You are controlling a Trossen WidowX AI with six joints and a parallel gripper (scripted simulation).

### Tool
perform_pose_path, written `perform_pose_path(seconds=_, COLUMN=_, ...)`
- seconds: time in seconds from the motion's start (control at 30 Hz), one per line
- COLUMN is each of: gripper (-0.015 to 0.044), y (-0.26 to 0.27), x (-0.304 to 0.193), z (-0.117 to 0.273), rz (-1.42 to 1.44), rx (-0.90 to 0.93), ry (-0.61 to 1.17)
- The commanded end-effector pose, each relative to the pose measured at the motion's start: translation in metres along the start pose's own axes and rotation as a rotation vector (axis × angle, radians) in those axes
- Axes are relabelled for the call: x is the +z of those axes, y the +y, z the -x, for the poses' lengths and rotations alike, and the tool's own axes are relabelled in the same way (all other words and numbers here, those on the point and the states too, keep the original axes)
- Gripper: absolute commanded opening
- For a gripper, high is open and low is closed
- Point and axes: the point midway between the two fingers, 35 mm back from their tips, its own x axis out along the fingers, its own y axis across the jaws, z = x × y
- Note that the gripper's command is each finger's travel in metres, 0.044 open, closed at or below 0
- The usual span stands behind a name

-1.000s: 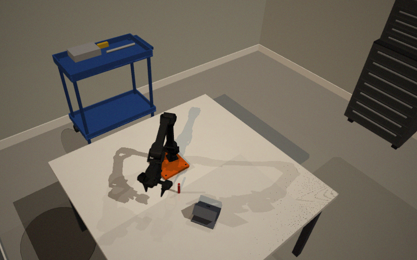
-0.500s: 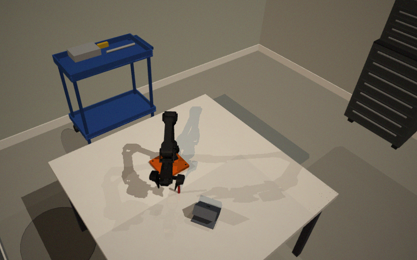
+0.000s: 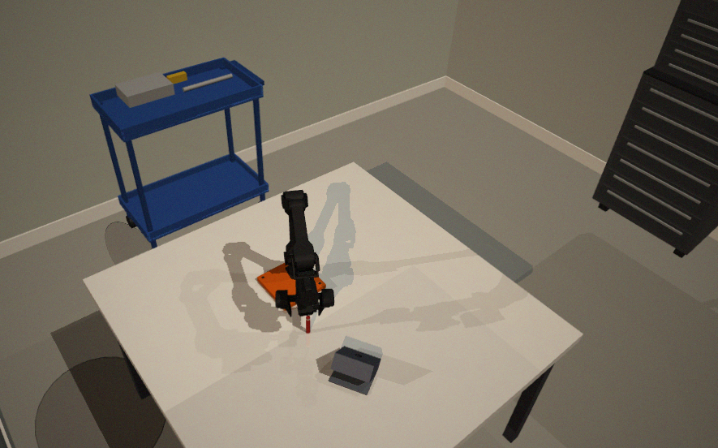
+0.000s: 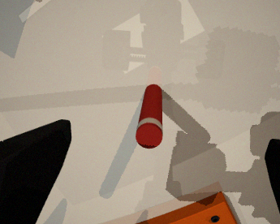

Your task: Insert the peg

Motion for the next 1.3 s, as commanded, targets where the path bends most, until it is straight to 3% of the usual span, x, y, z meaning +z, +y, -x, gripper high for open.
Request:
perform_pose_path(seconds=0.0, gripper=0.044, y=0.009, x=-0.01, z=-0.001, rz=0.045, rx=0.004, ry=0.036)
perform_pose_path(seconds=1.27, gripper=0.044, y=0.01, x=-0.011, z=-0.054, rz=0.047, rx=0.004, ry=0.038)
